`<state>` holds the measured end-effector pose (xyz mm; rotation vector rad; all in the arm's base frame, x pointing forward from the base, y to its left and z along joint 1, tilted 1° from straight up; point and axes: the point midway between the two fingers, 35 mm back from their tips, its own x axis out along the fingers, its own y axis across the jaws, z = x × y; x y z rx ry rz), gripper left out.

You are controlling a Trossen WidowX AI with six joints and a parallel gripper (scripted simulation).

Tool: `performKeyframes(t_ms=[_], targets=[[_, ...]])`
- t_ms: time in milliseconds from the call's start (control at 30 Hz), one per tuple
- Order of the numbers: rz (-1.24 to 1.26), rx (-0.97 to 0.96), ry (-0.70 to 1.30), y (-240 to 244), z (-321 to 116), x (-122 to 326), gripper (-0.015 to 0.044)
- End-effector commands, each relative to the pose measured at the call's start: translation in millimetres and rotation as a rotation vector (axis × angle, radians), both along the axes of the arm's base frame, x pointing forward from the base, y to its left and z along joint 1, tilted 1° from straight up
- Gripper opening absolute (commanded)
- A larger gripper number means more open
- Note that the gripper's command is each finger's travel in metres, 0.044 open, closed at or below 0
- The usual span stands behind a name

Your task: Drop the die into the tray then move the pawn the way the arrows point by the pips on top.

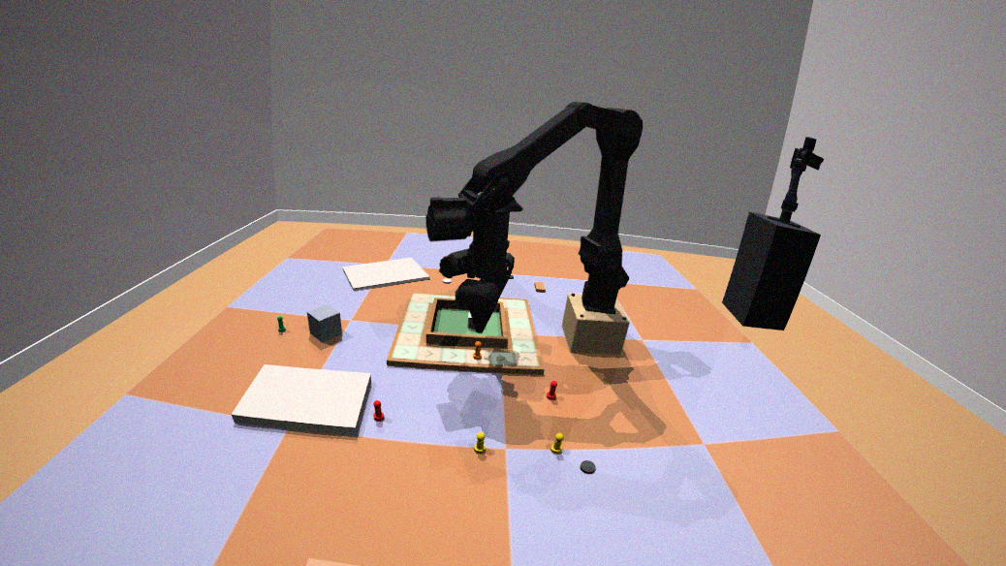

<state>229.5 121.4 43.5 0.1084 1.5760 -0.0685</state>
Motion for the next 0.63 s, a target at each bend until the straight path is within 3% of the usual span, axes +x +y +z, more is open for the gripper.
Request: performKeyframes(t_ms=[0,233,600], targets=[[0.057,0.002,-0.021,-39.7,28.7,-9.1,0.0440],[0.220,-0.004,-0.020,-105.3,67.4,-60.1,0.0440],[0.175,-0.002,-0.024,-95.7,62.6,-46.2,0.0440]])
